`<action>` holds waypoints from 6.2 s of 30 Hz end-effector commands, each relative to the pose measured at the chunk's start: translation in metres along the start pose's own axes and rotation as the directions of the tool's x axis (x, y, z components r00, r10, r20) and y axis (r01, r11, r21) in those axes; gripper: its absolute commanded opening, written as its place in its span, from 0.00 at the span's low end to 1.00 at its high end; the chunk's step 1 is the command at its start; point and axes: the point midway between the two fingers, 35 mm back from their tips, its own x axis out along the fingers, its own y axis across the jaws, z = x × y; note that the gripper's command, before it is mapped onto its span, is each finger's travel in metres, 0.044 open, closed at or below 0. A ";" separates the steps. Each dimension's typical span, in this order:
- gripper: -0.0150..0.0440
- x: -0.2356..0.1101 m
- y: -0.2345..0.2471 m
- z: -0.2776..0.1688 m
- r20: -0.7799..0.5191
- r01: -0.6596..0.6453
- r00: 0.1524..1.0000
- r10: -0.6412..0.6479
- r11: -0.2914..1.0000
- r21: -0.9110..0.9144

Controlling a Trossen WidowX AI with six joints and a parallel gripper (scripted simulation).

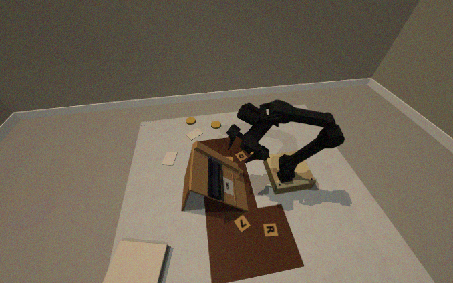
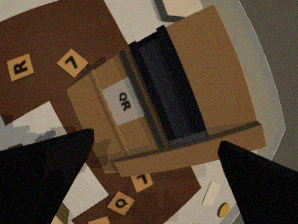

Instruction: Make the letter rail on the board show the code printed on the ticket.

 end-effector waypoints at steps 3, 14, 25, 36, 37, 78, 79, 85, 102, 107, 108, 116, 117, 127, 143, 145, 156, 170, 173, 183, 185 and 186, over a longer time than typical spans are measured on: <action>1.00 -0.032 -0.037 0.004 0.129 0.010 0.991 0.044 0.920 -0.393; 1.00 -0.032 -0.037 0.004 0.129 0.010 0.991 0.044 0.920 -0.393; 1.00 -0.034 -0.030 0.014 0.129 0.008 0.991 0.046 0.920 -0.393; 1.00 -0.039 -0.019 0.031 0.132 0.010 0.990 0.045 0.920 -0.391; 1.00 -0.039 -0.019 0.031 0.132 0.010 0.990 0.045 0.920 -0.391; 0.83 0.155 0.299 0.076 -0.351 -0.144 0.832 0.430 -0.444 -0.885; 0.83 0.155 0.302 0.077 -0.351 -0.144 0.832 0.430 -0.444 -0.885; 0.83 0.165 0.309 0.074 -0.351 -0.144 0.832 0.430 -0.443 -0.885; 0.83 0.182 0.317 0.066 -0.351 -0.144 0.832 0.430 -0.444 -0.885; 0.83 0.183 0.317 0.065 -0.351 -0.144 0.832 0.430 -0.444 -0.885; 0.83 0.184 0.318 0.065 -0.351 -0.144 0.832 0.430 -0.444 -0.885; 0.83 0.195 0.323 0.060 -0.351 -0.144 0.832 0.430 -0.444 -0.884; 0.83 0.196 0.324 0.059 -0.351 -0.144 0.832 0.430 -0.444 -0.884; 0.83 0.198 0.325 0.059 -0.351 -0.144 0.832 0.430 -0.444 -0.884; 0.77 0.198 0.325 0.059 -0.351 -0.144 0.832 0.430 -0.444 -0.884; 0.75 0.198 0.325 0.059 -0.351 -0.144 0.832 0.430 -0.444 -0.884; 0.56 0.196 0.325 0.060 -0.351 -0.144 0.832 0.430 -0.444 -0.884; 0.25 0.188 0.323 0.062 -0.351 -0.144 0.832 0.430 -0.444 -0.885; 0.25 0.186 0.322 0.062 -0.351 -0.144 0.832 0.430 -0.444 -0.885; 0.25 0.181 0.321 0.063 -0.351 -0.144 0.832 0.430 -0.444 -0.885; 0.25 0.180 0.321 0.064 -0.351 -0.144 0.832 0.430 -0.444 -0.885; 0.25 0.179 0.321 0.064 -0.351 -0.144 0.832 0.430 -0.444 -0.885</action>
